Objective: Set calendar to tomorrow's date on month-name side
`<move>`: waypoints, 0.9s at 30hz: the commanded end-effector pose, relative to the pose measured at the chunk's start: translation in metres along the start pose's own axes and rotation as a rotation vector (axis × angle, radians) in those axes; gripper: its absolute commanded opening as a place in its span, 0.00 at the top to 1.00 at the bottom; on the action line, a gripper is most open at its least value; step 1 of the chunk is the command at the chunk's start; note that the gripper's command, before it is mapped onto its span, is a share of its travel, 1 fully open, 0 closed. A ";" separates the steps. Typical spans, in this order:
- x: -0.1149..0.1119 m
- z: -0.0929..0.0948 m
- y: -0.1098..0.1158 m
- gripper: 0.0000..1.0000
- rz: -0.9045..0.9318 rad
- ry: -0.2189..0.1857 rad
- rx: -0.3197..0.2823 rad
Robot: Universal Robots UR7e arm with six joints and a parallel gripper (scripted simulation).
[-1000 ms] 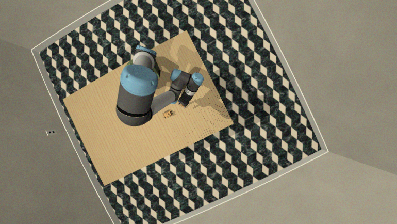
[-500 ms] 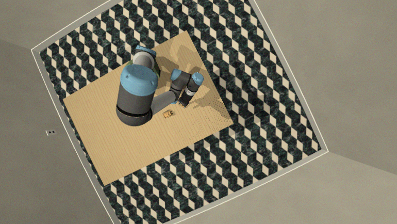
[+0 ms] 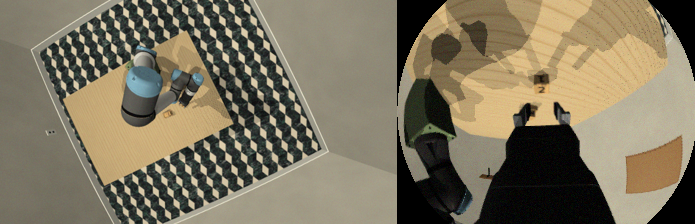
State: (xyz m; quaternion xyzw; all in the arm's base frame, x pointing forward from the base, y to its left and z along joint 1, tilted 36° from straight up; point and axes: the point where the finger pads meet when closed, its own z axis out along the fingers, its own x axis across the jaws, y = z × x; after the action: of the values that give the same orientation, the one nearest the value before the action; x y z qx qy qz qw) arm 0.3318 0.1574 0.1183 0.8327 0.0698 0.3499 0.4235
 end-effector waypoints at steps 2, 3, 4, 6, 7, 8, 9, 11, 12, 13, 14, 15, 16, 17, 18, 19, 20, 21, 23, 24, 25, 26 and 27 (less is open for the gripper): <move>0.000 0.004 -0.004 0.10 0.001 0.001 0.001; 0.000 0.005 -0.005 0.10 0.001 0.001 0.001; 0.000 0.006 -0.006 0.10 0.001 0.001 0.001; 0.000 0.008 -0.008 0.10 0.001 0.001 0.001; 0.000 0.009 -0.009 0.10 0.001 0.001 0.001; 0.000 0.011 -0.011 0.10 0.001 0.001 0.001; 0.000 0.012 -0.012 0.10 0.001 0.001 0.001; 0.000 0.015 -0.015 0.10 0.001 0.001 0.001; 0.000 0.016 -0.016 0.10 0.001 0.001 0.001; 0.000 0.018 -0.018 0.10 0.001 0.001 0.001; 0.000 0.019 -0.019 0.10 0.001 0.001 0.001; 0.000 0.020 -0.021 0.10 0.001 0.001 0.001; 0.000 0.020 -0.021 0.10 0.001 0.001 0.001; 0.000 0.020 -0.021 0.10 0.001 0.001 0.001; 0.000 0.022 -0.022 0.10 0.001 0.001 0.001; 0.000 0.023 -0.023 0.10 0.001 0.001 0.001; 0.000 0.025 -0.025 0.10 0.001 0.001 0.001; 0.000 0.026 -0.026 0.10 0.001 0.001 0.001; 0.000 0.029 -0.029 0.10 0.001 0.001 0.001; 0.000 0.030 -0.030 0.10 0.001 0.001 0.001; 0.000 0.031 -0.031 0.10 0.001 0.001 0.001; 0.000 0.032 -0.032 0.10 0.001 0.001 0.001; 0.000 0.034 -0.034 0.10 0.001 0.001 0.001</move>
State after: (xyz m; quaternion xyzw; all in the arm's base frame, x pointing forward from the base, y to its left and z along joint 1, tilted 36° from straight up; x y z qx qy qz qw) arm 0.3553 0.1567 0.0852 0.8328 0.0691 0.3490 0.4240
